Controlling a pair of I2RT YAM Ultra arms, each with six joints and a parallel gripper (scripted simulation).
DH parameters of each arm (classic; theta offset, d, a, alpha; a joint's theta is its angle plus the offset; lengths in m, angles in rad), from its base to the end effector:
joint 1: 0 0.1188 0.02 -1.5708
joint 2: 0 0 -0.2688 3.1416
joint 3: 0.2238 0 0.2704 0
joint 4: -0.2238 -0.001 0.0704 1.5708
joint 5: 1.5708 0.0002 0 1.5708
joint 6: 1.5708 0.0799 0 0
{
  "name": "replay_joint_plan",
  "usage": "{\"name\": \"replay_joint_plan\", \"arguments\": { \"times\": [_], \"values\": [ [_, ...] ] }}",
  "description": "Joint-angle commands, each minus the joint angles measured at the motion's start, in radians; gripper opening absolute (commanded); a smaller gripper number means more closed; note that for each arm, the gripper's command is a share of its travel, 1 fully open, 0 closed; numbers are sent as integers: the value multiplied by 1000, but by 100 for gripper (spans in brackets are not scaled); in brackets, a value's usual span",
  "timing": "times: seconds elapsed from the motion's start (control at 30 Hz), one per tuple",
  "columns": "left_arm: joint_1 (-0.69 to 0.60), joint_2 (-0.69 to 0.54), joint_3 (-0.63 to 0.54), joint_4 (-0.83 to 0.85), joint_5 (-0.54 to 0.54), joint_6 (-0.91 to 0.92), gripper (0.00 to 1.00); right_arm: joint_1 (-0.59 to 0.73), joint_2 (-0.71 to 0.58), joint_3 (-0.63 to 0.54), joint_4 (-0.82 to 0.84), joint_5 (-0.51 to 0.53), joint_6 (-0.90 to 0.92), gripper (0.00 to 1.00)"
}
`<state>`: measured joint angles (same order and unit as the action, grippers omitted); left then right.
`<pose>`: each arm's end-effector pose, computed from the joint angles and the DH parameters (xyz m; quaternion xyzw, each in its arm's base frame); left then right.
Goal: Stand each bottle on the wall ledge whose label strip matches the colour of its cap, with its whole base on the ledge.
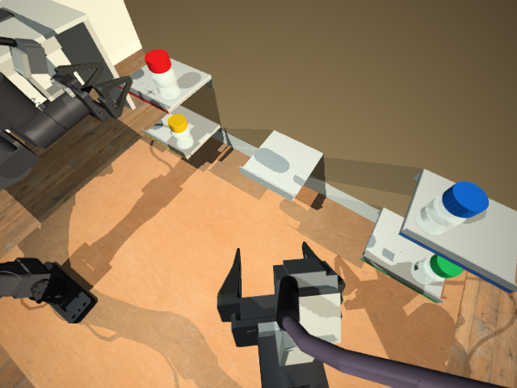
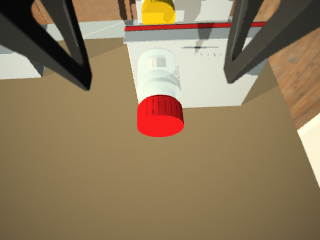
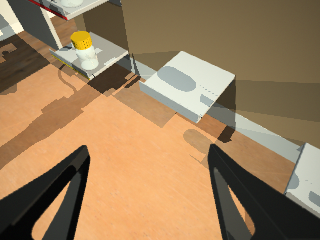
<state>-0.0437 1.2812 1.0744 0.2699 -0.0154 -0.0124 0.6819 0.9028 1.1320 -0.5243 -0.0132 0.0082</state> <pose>0.3634 -0.0137 0.3903 0.0051 0.6844 -0.0152 0.7289 0.1853 0.1531 0.4043 -0.2692 0.7569 0.2064 0.5586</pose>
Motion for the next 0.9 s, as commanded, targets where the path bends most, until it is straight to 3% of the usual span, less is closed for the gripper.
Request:
{"name": "replay_joint_plan", "arguments": {
  "times": [0.0, 0.17, 0.43, 0.87],
  "values": [
    [4, -13, 20, -53, -16, -12, 100, 4, -19, 32, 1, 9, 2, 87],
    [-8, -53, 50, -216, -27, -23, 100, 4, -19, 32, 1, 9, 2, 87],
    [-18, -108, 208, -492, -42, -45, 100, 4, -19, 32, 1, 9, 2, 87],
    [-23, -92, 264, -519, -46, -49, 100, 4, -19, 32, 1, 9, 2, 87]
  ]
}}
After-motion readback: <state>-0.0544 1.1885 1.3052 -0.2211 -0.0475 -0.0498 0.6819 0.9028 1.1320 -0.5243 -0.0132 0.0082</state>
